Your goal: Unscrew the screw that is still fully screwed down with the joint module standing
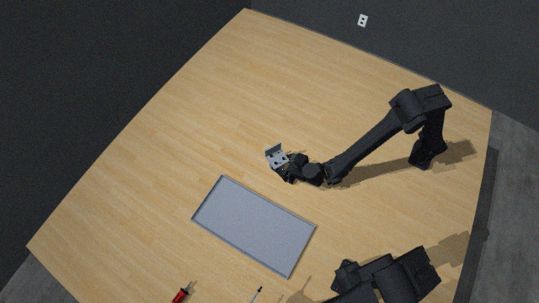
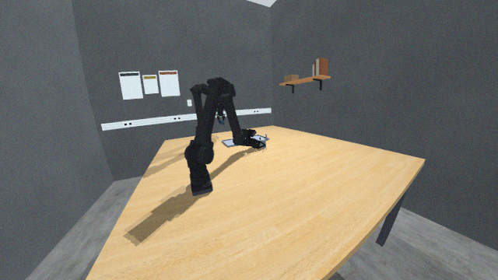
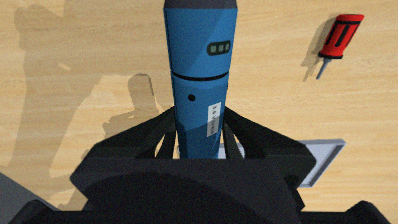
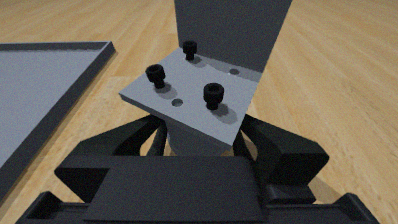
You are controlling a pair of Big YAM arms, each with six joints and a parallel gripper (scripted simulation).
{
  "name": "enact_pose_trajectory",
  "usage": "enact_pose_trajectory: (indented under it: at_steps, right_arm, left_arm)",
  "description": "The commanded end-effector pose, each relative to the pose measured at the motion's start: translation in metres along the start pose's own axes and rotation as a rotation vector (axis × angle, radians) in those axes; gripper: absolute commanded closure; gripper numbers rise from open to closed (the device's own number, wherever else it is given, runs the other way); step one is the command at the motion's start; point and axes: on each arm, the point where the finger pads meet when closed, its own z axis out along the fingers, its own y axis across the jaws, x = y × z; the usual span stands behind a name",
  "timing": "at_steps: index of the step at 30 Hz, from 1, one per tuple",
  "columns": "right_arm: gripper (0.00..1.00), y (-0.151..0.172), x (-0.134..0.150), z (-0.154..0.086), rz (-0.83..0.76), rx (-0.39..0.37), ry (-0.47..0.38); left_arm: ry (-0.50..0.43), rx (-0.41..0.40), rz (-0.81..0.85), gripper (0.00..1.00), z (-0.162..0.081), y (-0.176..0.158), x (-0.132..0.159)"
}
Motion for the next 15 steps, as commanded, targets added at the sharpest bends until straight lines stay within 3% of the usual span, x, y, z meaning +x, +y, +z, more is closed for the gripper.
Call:
enact_pose_trajectory:
  at_steps: [1,5,7,14,15]
  right_arm:
    - [0.41,0.008,-0.002,0.009,0.011,-0.004,-0.009]
    - [0.41,0.008,-0.002,0.009,0.011,-0.004,-0.009]
    - [0.41,0.008,-0.002,0.009,0.011,-0.004,-0.009]
    - [0.41,0.008,-0.002,0.009,0.011,-0.004,-0.009]
    - [0.41,0.008,-0.002,0.009,0.011,-0.004,-0.009]
  left_arm:
    - [-0.068,0.048,-0.009,0.58,-0.039,-0.014,-0.015]
    - [-0.068,0.048,-0.010,0.58,-0.023,-0.018,-0.022]
    - [-0.012,0.010,-0.010,0.58,0.008,-0.007,-0.006]
    - [-0.022,0.017,-0.010,0.58,0.017,-0.007,-0.005]
    - [-0.074,0.053,-0.010,0.58,-0.007,-0.016,-0.018]
